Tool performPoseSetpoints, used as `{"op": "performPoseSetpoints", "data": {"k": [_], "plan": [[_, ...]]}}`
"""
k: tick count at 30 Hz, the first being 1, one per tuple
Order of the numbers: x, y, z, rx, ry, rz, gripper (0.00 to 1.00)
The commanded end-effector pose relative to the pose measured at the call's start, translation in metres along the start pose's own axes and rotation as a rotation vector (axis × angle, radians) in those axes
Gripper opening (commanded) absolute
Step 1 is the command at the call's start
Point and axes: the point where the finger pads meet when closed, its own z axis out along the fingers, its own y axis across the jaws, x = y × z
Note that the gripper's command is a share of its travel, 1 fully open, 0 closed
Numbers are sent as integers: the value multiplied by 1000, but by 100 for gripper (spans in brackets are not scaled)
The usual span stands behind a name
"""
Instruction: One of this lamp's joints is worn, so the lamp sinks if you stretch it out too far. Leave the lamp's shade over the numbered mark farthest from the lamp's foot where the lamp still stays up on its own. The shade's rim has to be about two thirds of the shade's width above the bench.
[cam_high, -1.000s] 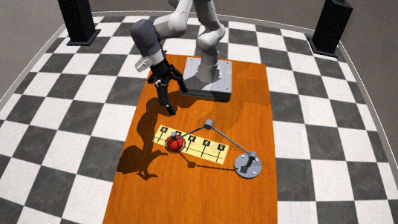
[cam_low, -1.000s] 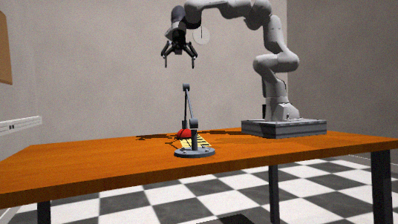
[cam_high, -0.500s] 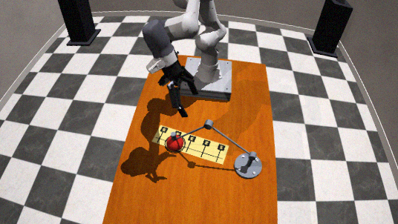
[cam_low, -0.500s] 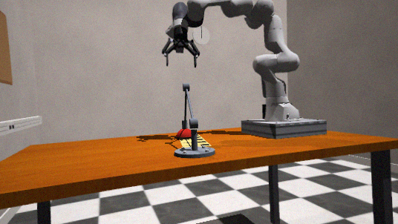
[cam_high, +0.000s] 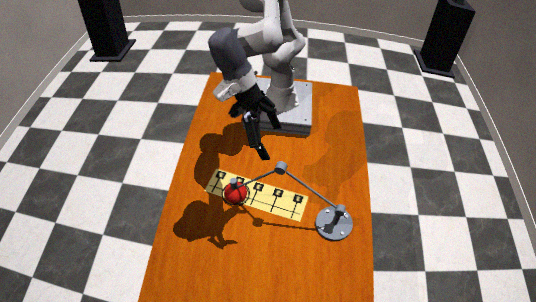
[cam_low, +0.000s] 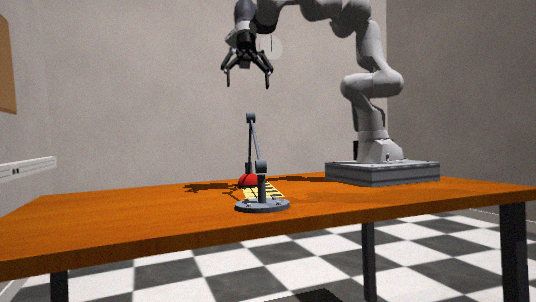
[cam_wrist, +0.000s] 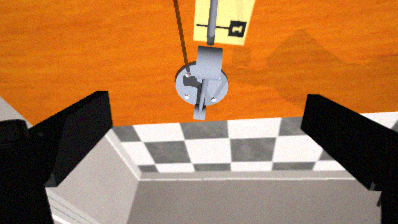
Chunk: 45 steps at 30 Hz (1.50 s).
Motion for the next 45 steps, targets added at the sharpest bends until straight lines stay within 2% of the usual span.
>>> {"op": "performPoseSetpoints", "data": {"k": [1, 24, 43, 45], "plan": [[-12, 0, 4, 8, -3, 22, 100], [-85, 14, 37, -6, -1, -20, 100], [-93, -6, 39, -13, 0, -47, 100], [-92, -6, 39, -14, 30, -38, 100]]}}
